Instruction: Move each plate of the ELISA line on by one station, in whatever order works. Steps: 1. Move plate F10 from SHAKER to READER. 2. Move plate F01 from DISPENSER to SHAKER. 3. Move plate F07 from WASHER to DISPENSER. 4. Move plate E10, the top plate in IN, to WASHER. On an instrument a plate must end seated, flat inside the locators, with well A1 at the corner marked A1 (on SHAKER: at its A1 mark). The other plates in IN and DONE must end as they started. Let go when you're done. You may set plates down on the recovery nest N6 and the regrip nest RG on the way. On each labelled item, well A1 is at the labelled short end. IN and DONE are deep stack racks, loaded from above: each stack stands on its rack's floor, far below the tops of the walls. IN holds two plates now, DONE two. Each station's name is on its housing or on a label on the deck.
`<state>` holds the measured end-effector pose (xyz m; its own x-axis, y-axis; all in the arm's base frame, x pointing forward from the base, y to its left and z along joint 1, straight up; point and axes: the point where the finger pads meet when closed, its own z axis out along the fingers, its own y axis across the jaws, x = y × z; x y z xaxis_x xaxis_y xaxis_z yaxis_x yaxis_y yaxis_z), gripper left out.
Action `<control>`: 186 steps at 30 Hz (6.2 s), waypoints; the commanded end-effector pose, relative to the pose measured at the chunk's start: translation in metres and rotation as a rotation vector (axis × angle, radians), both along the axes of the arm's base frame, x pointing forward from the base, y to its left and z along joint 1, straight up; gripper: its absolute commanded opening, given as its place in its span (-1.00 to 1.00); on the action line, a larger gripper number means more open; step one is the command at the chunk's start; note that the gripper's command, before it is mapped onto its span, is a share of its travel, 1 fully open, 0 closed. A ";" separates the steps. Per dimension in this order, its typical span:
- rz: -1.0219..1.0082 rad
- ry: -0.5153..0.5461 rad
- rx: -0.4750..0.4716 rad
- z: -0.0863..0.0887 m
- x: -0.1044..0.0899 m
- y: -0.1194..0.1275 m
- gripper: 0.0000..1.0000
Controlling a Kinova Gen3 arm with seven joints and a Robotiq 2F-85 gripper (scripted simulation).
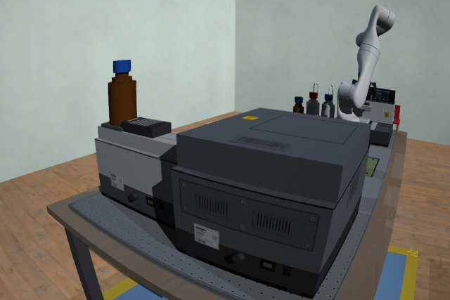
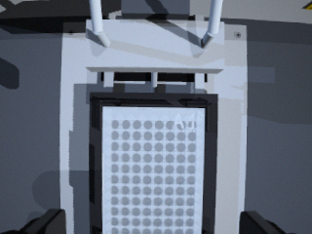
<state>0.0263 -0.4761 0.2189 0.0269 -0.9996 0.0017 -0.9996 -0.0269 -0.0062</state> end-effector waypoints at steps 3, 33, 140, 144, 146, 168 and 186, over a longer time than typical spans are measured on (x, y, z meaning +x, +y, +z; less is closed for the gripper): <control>0.000 0.000 -0.002 0.003 0.000 0.000 1.00; 0.000 0.000 -0.002 0.003 0.004 0.073 1.00; 0.000 -0.001 -0.001 0.004 0.185 0.289 1.00; 0.000 -0.001 -0.001 0.004 0.190 0.301 1.00; 0.000 -0.001 -0.001 0.004 0.190 0.301 1.00; 0.000 -0.001 -0.001 0.004 0.217 0.360 1.00; 0.000 -0.001 0.000 0.004 0.238 0.407 1.00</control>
